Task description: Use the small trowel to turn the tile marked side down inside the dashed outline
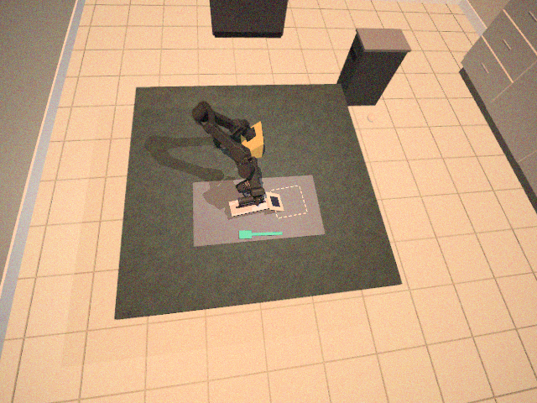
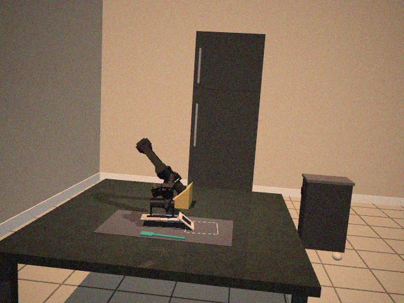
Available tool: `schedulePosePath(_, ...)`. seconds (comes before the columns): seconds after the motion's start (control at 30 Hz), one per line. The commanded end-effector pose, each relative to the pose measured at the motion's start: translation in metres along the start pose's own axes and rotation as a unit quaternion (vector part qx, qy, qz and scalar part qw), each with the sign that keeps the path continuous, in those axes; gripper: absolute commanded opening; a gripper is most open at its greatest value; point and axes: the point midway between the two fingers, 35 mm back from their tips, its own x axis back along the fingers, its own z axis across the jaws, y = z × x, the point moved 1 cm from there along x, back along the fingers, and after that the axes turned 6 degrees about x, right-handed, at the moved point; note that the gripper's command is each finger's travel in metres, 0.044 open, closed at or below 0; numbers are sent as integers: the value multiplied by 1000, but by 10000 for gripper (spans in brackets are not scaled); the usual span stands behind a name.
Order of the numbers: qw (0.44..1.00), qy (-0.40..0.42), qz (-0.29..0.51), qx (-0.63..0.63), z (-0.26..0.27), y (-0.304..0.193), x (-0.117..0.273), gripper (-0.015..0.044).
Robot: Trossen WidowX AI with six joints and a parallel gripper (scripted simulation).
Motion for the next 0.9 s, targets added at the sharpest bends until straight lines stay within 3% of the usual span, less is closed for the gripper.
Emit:
schedulePosePath(0.0, 1000, 12, -1, -5, 15, -8, 6, 0)
schedulePosePath(0.87, 1000, 12, 0, -6, 23, -59, 7, 0)
